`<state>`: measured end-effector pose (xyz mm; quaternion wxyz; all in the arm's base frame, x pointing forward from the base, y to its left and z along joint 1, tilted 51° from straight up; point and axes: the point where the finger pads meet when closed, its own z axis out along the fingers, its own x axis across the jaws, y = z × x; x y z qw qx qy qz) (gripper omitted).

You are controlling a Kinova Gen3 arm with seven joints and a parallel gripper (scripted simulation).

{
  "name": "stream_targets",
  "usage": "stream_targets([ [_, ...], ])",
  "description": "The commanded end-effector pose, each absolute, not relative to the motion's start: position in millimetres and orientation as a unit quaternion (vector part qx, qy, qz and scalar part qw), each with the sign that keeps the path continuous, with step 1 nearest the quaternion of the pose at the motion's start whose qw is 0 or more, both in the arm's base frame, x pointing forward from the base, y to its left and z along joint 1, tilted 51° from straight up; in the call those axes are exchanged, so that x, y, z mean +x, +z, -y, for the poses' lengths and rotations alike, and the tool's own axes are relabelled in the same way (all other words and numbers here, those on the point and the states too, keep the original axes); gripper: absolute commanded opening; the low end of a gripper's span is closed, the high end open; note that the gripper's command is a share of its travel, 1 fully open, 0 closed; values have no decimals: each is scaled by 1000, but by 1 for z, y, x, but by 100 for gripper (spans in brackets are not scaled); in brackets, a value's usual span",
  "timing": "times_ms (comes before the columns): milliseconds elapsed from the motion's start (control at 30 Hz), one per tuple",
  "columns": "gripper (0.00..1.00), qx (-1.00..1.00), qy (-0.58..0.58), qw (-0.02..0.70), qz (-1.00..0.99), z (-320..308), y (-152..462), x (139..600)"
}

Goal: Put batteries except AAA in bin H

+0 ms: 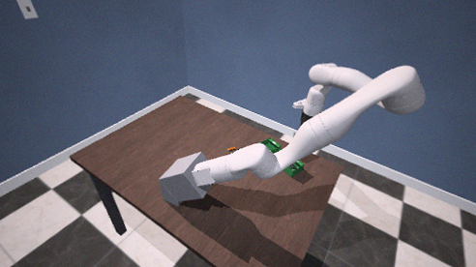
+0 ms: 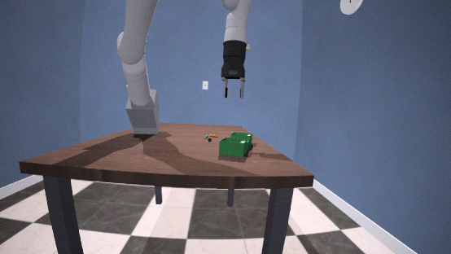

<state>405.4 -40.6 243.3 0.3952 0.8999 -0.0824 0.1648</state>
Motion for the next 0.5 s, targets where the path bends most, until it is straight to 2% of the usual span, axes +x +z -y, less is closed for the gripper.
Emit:
stream_targets([
  [0,100,902,167,391,76,31,249,405],
  [467,100,901,169,392,79,33,248,407],
])
